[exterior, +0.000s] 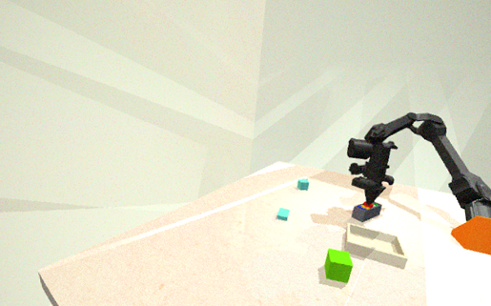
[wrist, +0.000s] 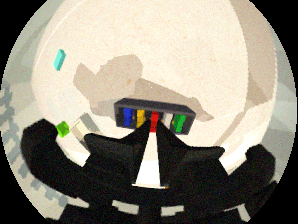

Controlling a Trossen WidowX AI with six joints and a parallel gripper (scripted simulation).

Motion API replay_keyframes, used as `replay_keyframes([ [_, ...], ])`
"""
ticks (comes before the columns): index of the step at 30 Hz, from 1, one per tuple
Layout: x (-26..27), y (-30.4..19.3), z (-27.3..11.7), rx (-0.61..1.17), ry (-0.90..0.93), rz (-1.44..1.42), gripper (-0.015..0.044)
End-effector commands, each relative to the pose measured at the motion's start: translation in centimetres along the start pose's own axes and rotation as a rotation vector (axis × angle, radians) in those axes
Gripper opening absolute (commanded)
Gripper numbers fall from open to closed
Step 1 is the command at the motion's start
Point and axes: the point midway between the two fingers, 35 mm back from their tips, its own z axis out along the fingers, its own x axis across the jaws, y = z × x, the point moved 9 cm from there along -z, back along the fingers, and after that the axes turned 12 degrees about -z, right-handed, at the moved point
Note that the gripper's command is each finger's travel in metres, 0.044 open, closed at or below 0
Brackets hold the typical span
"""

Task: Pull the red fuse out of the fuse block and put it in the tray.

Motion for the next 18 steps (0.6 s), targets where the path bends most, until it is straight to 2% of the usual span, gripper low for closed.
replay_keyframes([
  [1,0.01,0.03,-0.29,0.001,0.003,0.004,0.0000],
  [18,0.02,0.04,-1.13,0.001,0.003,0.003,0.0000],
])
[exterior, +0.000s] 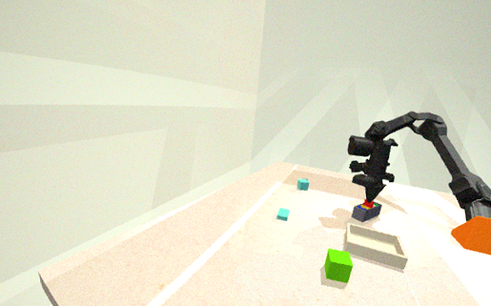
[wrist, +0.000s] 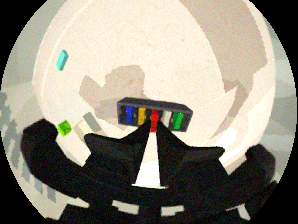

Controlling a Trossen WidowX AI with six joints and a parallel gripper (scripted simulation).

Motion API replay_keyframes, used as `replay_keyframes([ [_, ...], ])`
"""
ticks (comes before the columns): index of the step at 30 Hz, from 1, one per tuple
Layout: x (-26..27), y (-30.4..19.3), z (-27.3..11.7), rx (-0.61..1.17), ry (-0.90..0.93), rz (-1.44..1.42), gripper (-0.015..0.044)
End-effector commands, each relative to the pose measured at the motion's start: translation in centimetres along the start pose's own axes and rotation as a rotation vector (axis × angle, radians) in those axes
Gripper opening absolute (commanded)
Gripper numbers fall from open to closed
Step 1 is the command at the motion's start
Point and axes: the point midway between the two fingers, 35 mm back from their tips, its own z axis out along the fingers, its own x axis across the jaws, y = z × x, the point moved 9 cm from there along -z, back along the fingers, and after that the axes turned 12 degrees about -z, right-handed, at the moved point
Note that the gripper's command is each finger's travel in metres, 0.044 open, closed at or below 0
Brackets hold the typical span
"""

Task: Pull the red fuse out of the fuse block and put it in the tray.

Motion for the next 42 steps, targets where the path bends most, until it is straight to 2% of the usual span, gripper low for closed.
replay_keyframes([
  [1,0.0,0.0,-0.3,0.002,0.003,0.004,0.0000],
  [42,0.0,0.0,-2.6,0.001,0.002,0.002,0.0000],
])
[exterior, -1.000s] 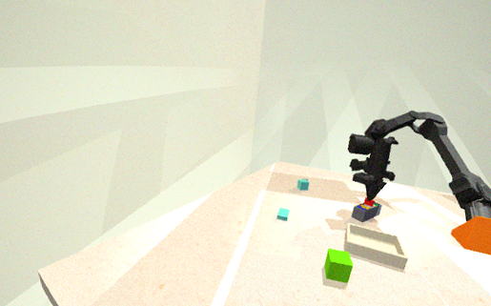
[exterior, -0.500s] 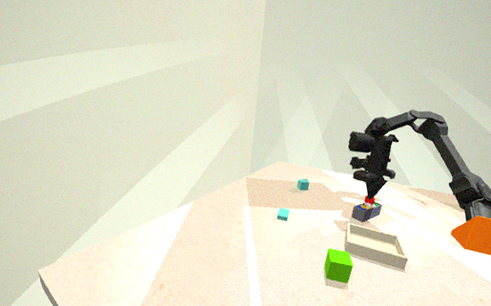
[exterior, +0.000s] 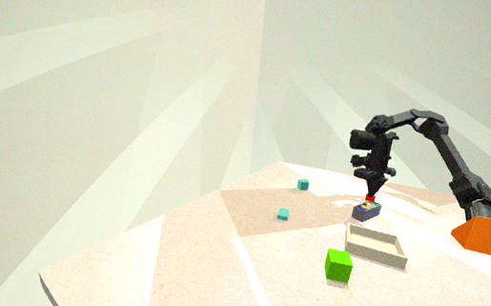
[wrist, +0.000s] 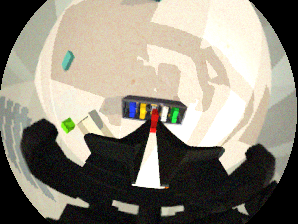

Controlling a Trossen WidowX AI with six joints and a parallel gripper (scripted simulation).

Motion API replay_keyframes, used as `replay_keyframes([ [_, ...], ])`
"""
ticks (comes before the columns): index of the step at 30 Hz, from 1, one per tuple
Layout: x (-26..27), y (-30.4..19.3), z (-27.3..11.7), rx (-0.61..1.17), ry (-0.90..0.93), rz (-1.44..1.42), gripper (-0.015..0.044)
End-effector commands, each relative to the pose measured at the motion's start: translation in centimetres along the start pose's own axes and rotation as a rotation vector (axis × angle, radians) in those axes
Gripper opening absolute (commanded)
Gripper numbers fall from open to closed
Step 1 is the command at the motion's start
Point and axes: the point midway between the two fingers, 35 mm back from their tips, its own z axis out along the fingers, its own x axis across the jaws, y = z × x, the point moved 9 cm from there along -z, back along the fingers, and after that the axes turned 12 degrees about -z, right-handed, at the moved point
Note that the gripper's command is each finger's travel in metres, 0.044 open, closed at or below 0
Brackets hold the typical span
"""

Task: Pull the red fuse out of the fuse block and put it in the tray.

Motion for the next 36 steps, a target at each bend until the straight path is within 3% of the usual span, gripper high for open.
replay_keyframes([
  [1,0.0,0.0,-0.7,0.001,0.005,0.005,0.0000],
  [15,0.4,0.0,-2.2,0.001,0.006,0.004,0.0000],
  [36,12.0,-2.6,-3.1,0.004,0.023,0.003,0.0000],
])
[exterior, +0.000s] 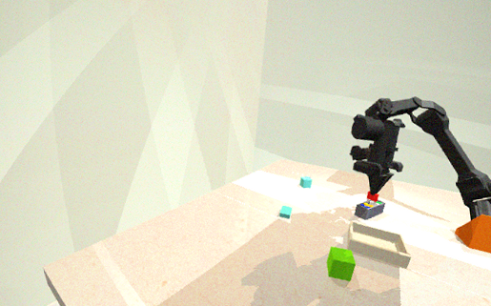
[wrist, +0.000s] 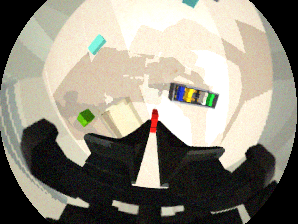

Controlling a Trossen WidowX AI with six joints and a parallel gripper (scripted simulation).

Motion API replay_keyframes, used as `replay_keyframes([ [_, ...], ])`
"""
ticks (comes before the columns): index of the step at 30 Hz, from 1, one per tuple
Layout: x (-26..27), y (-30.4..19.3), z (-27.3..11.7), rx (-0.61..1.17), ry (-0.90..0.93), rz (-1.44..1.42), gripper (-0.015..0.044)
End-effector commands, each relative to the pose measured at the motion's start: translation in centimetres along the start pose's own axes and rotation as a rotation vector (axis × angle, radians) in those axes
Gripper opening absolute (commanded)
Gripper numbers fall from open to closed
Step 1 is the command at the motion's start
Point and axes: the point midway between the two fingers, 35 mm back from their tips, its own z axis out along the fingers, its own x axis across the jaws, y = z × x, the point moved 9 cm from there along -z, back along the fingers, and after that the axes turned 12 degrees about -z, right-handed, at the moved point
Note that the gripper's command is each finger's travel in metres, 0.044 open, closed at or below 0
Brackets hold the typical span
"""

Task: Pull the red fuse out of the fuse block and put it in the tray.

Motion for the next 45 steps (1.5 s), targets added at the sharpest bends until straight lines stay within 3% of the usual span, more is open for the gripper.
replay_keyframes([
  [1,2.6,-1.1,0.1,0.005,0.000,0.001,0.0000],
  [15,9.7,-5.2,0.7,0.003,-0.007,0.005,0.0000],
  [45,9.7,-5.3,4.7,0.002,-0.008,0.006,0.0000],
])
